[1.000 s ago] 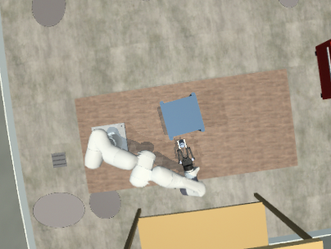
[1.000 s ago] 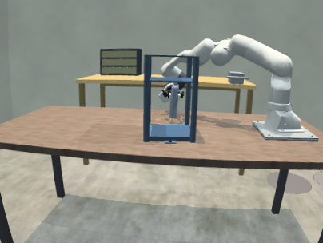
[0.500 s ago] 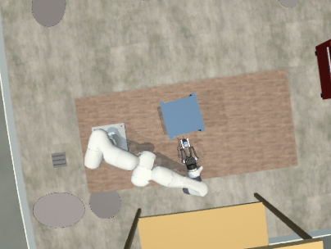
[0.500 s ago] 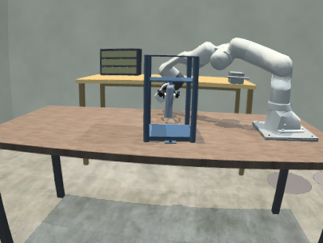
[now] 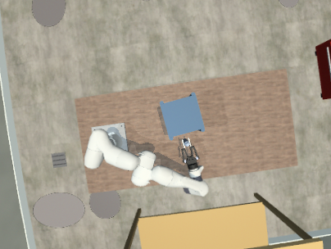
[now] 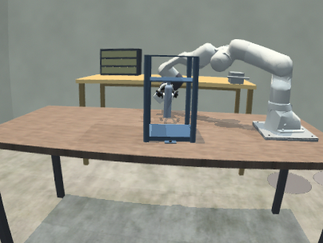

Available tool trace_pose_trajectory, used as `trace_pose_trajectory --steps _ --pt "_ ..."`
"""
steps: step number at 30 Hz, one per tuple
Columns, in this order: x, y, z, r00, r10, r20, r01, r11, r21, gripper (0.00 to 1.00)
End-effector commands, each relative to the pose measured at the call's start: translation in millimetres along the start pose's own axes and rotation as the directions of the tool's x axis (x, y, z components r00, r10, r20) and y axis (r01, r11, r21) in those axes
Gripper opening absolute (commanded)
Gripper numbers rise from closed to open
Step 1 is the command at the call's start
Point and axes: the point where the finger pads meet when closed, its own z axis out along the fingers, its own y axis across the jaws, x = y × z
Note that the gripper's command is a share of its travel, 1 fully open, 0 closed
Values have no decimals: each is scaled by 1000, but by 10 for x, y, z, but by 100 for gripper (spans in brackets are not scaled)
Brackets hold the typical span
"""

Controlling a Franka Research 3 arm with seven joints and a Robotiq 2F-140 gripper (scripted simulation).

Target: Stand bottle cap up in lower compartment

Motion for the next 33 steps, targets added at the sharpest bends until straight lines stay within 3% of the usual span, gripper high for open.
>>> trace_pose_trajectory --steps 1,22,33 --pt "-20 -20 -10 1000 18 3 -18 1000 4 0" --pt "-20 -20 37 1000 18 3 -18 1000 4 0" --pt "-21 -21 178 1000 18 3 -18 1000 4 0"
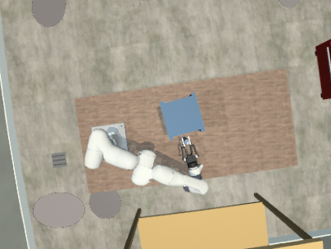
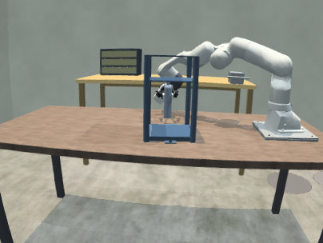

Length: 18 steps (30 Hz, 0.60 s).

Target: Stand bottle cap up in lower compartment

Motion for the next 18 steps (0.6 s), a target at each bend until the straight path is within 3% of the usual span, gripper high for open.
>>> trace_pose_trajectory --steps 1,18 --pt "-2 -4 62 1000 -15 -6 15 1000 -1 0" --pt "0 -4 450 1000 -15 -6 15 1000 -1 0"
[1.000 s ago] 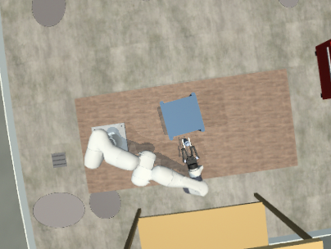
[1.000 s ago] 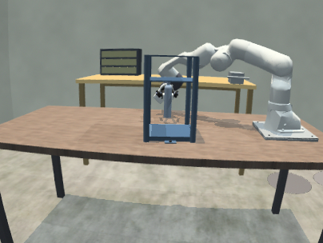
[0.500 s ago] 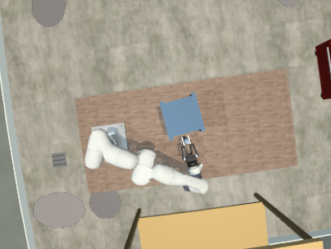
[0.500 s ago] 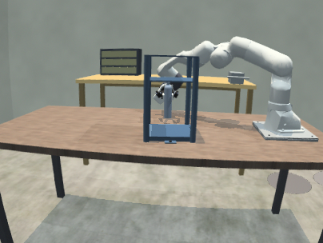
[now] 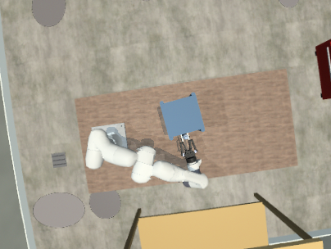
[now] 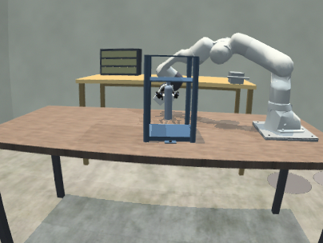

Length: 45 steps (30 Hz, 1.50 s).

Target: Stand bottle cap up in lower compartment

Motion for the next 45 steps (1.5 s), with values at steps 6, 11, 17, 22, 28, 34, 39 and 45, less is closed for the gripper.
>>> trace_pose_trajectory --steps 6,11,17,22,28,34,39,45 --pt "11 -10 198 1000 -29 -10 29 1000 2 0" --pt "12 -11 359 1000 -29 -10 29 1000 2 0" --pt "14 -11 539 1000 -29 -10 29 1000 2 0" --pt "15 -12 617 1000 -29 -10 29 1000 2 0" --pt "16 -12 739 1000 -29 -10 29 1000 2 0" --pt "17 -12 807 1000 -29 -10 29 1000 2 0" --pt "17 -12 822 1000 -29 -10 29 1000 2 0" --pt "17 -12 829 1000 -29 -10 29 1000 2 0"
